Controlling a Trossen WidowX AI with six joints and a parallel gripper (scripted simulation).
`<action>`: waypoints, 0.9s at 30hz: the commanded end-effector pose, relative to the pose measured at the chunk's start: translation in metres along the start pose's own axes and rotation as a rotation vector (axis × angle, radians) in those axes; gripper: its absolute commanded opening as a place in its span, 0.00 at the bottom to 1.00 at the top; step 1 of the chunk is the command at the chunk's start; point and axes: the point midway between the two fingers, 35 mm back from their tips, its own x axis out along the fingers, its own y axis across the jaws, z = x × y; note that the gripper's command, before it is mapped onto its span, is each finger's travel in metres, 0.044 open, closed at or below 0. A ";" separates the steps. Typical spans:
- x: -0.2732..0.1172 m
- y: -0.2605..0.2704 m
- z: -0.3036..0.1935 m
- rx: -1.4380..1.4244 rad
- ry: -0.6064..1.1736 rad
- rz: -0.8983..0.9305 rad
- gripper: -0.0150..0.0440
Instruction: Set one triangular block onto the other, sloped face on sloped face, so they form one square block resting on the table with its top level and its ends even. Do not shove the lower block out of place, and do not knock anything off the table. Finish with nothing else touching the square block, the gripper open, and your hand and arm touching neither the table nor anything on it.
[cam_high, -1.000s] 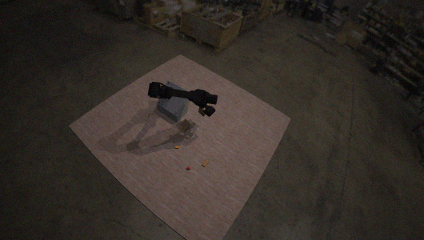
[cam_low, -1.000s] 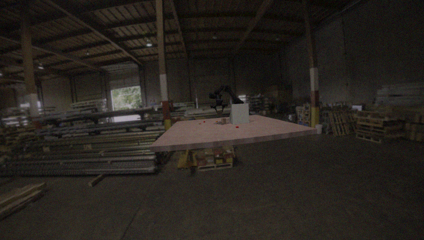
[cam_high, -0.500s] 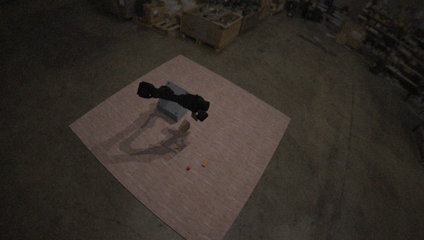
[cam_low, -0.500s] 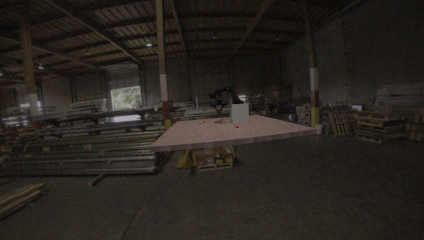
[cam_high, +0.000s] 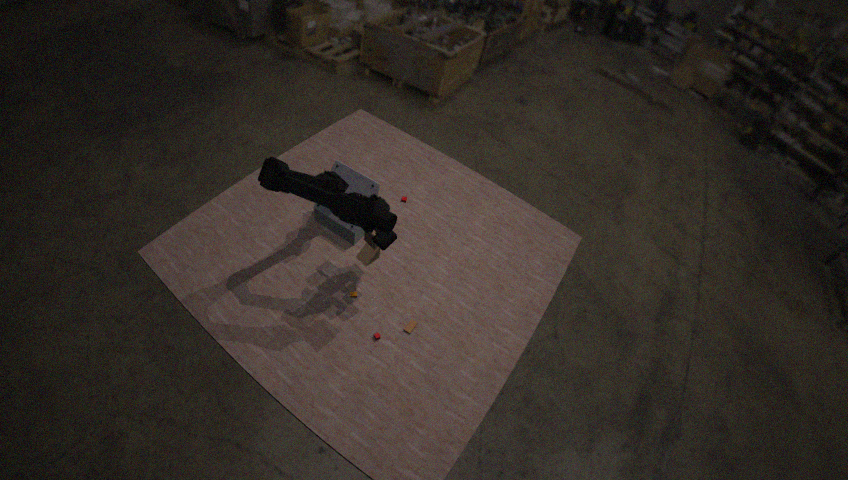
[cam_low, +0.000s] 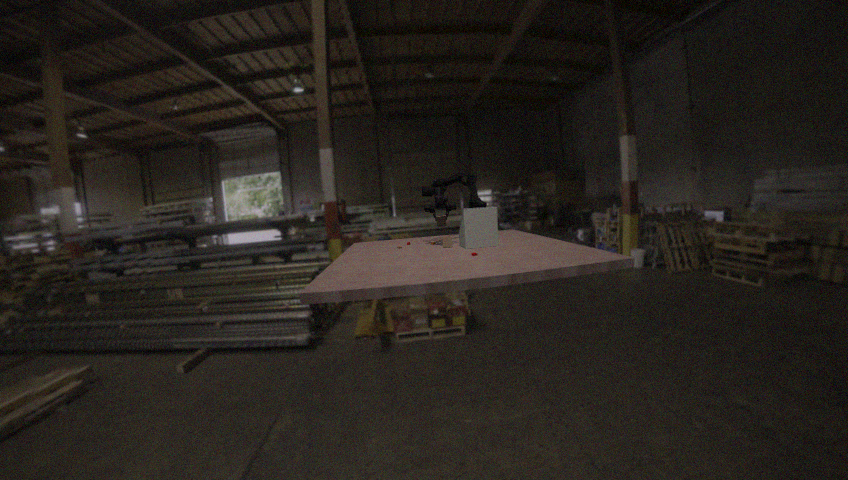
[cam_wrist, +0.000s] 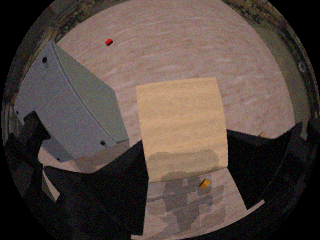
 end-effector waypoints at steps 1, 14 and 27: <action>-0.009 0.007 -0.016 -0.004 0.007 -0.006 0.25; -0.026 0.028 -0.049 -0.008 0.024 -0.011 0.25; 0.032 0.027 -0.052 -0.007 0.024 -0.011 0.25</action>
